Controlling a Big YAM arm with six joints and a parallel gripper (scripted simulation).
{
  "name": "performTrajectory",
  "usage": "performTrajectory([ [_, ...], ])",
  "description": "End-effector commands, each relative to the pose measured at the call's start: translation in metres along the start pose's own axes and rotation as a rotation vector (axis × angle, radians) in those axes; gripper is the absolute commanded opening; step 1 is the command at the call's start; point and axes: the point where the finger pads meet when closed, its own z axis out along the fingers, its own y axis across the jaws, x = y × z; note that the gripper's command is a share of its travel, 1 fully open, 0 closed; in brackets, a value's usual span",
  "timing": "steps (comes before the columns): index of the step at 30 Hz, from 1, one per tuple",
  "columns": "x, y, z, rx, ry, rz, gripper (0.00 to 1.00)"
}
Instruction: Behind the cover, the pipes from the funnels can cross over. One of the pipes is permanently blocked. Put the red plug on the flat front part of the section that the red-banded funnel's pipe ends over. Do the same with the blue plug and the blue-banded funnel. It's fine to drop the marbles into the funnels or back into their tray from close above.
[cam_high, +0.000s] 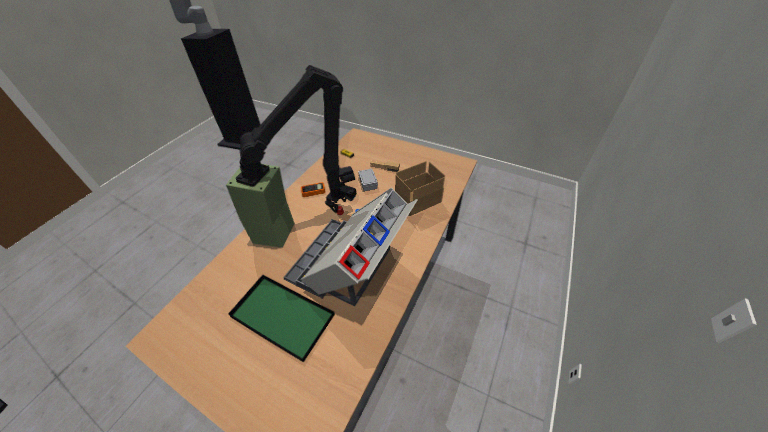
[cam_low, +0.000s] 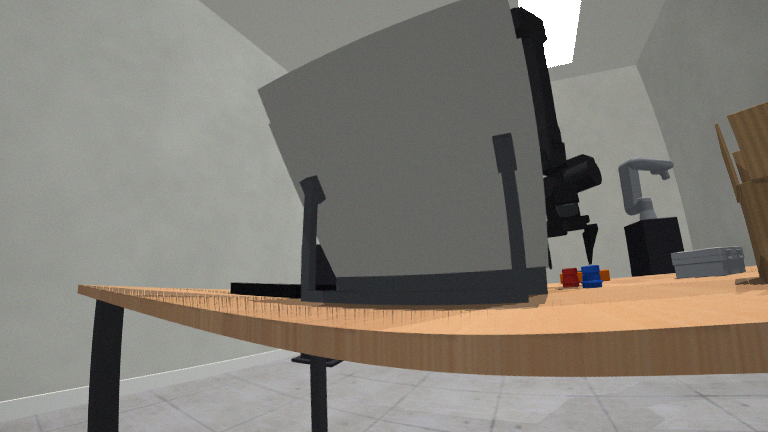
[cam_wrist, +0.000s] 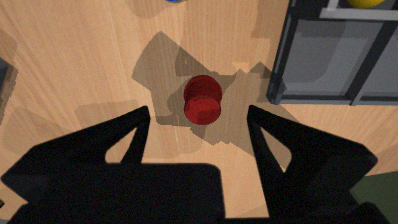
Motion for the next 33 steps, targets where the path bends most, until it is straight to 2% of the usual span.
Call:
performTrajectory([
  [1,0.0044,-0.0001,0.0032,-0.001,-0.002,-0.004,0.87],
  [13,0.0045,-0.0015,0.0040,-0.002,-0.002,-0.002,0.87],
  [28,0.0066,-0.0044,0.0049,0.030,0.023,-0.005,0.87],
  [33,0.0068,-0.0045,0.0050,0.030,0.023,-0.006,0.87],
])
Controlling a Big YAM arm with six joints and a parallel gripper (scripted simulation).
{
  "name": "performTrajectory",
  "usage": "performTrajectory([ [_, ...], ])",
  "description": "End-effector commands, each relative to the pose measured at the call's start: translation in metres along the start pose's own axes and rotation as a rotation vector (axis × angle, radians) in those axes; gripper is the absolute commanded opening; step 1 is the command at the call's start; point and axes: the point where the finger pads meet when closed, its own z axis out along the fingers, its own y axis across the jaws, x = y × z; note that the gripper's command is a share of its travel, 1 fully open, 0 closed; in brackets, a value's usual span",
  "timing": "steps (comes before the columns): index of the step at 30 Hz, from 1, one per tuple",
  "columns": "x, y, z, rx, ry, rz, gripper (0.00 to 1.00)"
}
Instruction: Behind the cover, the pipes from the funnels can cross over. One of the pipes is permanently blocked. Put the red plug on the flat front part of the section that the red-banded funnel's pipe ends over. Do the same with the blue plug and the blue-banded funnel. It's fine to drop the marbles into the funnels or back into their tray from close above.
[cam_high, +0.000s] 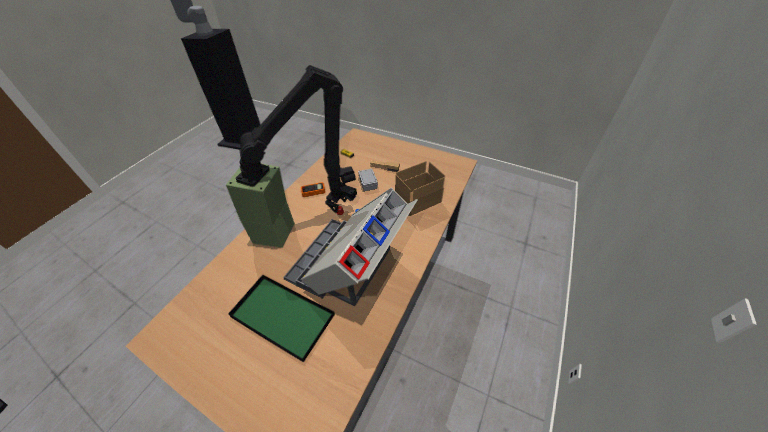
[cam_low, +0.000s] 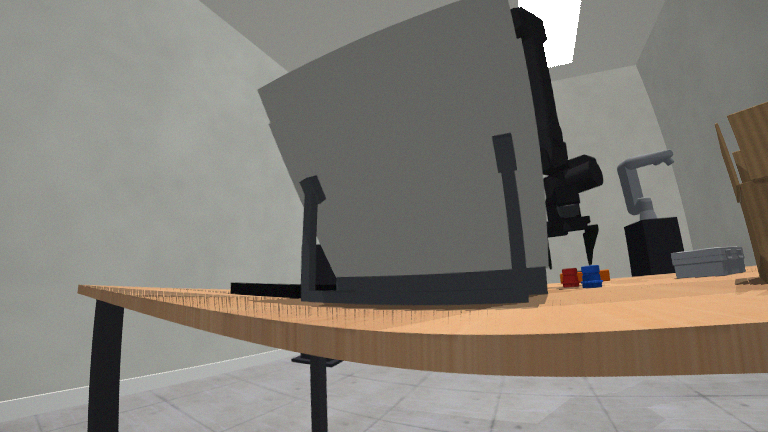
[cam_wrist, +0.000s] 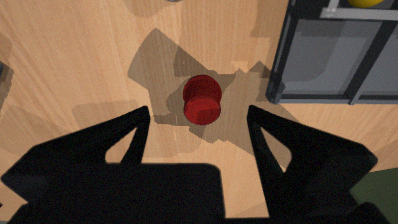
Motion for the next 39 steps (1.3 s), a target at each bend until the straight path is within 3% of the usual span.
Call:
performTrajectory([
  [1,0.007,-0.004,0.004,0.017,0.012,-0.005,0.87],
  [14,0.007,-0.005,0.005,0.016,0.011,-0.005,0.87],
  [29,0.001,-0.002,0.024,-0.004,-0.004,-0.002,0.87],
  [39,0.001,-0.003,0.027,-0.004,-0.004,-0.002,0.87],
])
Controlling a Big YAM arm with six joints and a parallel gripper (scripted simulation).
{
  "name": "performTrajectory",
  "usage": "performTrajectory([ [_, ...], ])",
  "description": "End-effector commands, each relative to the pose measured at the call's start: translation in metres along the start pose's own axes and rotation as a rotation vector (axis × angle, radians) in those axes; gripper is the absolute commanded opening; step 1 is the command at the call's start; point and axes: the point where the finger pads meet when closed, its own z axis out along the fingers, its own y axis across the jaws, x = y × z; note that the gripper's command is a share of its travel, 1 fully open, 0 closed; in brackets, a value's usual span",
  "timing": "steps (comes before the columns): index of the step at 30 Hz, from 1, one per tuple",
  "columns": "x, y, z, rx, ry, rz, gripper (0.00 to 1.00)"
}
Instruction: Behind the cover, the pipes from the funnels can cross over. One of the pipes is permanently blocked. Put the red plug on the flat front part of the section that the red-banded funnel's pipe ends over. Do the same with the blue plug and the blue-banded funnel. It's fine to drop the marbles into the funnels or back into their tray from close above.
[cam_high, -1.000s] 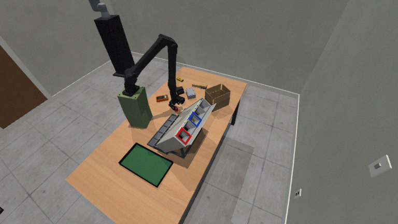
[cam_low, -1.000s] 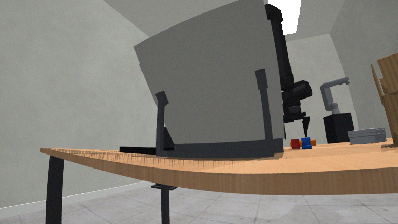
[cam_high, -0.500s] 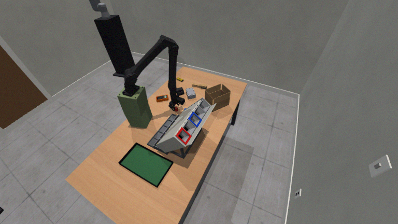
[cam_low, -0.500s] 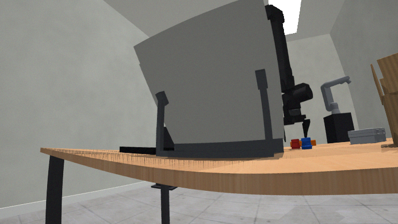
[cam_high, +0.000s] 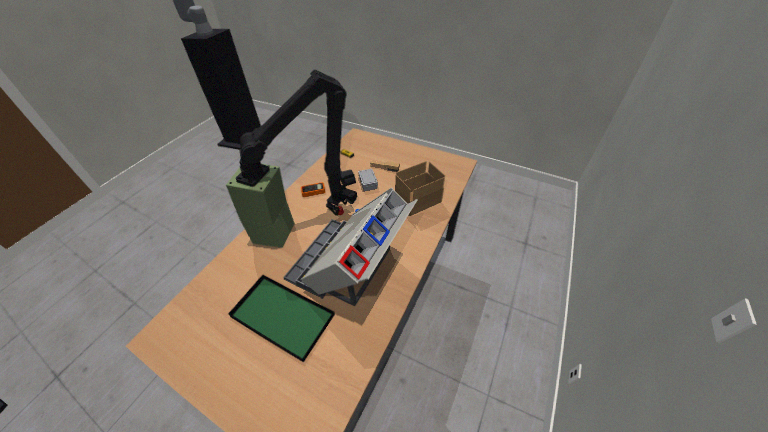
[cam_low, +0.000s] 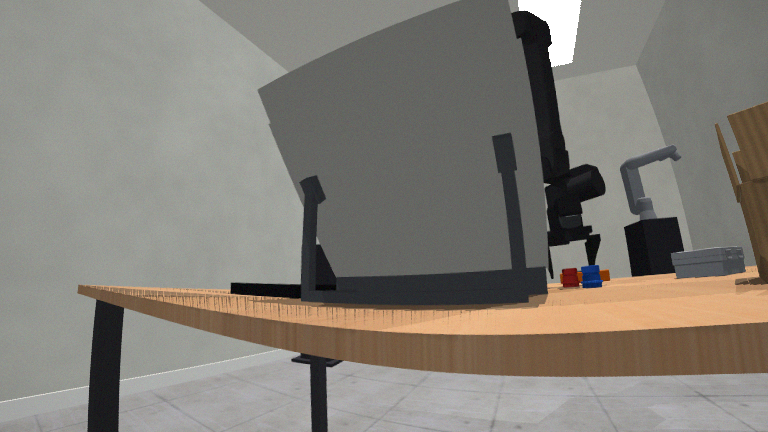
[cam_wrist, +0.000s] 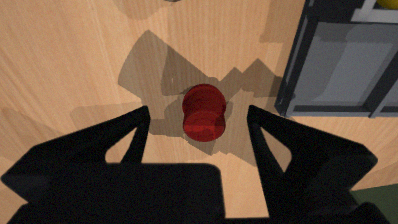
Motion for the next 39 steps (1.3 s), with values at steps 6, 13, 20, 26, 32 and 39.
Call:
performTrajectory([
  [6,0.0010,-0.0057,0.0079,0.001,0.000,-0.002,0.87],
  [13,0.0011,-0.0063,0.0088,0.000,-0.001,-0.002,0.87],
  [20,0.0013,-0.0070,0.0097,-0.003,-0.003,-0.003,0.87],
  [26,0.0014,-0.0074,0.0103,-0.004,-0.004,-0.003,0.87],
  [32,0.0016,-0.0081,0.0101,-0.007,-0.007,-0.004,0.87],
  [39,0.0018,-0.0090,0.0100,-0.011,-0.010,-0.006,0.87],
])
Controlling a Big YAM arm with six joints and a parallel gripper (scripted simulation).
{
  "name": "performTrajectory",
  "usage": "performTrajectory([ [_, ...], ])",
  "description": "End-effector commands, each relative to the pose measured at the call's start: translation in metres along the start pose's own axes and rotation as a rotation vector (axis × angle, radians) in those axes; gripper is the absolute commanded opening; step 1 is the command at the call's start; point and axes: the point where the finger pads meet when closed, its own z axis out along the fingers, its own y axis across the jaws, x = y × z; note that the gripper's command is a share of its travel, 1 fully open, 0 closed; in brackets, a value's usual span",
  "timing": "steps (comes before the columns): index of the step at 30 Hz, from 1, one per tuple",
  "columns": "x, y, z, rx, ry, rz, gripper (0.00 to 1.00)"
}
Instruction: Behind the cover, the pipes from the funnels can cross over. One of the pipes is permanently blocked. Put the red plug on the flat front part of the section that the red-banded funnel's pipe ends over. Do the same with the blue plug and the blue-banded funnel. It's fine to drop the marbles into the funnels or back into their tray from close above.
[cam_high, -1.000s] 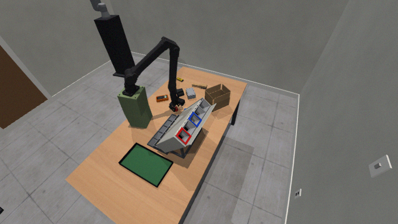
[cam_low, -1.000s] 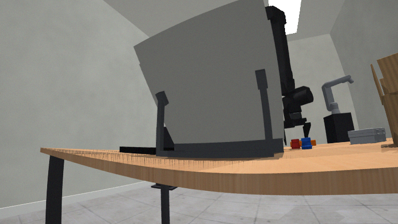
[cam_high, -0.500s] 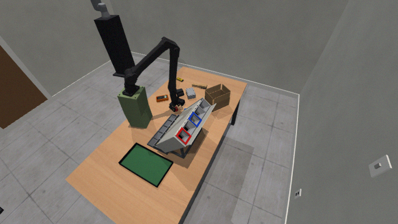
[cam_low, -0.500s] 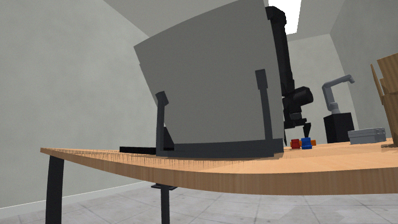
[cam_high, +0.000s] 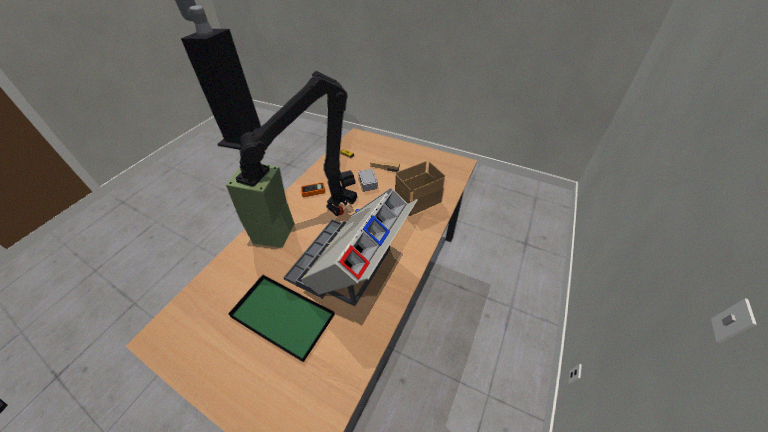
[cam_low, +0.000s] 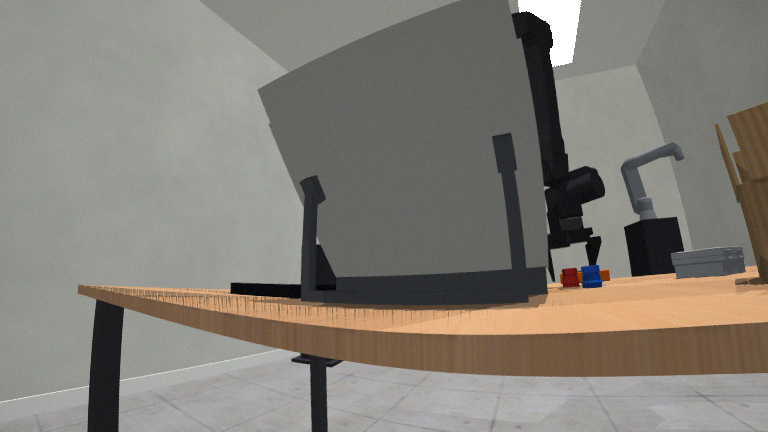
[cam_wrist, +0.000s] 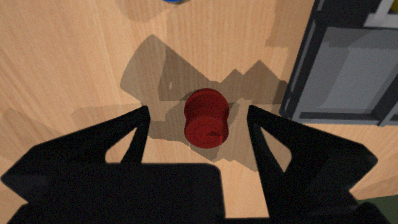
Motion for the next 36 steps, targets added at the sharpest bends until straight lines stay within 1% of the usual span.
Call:
performTrajectory([
  [1,0.003,-0.011,0.004,0.008,0.006,0.002,0.87],
  [4,0.003,-0.011,0.004,0.007,0.005,0.002,0.87],
  [19,0.004,-0.015,0.004,0.042,0.032,0.002,0.87],
  [21,0.004,-0.015,0.004,0.042,0.032,0.002,0.87],
  [22,0.002,-0.005,-0.002,0.018,0.014,-0.003,0.00],
  [36,0.002,-0.005,-0.002,0.018,0.014,-0.003,0.00],
])
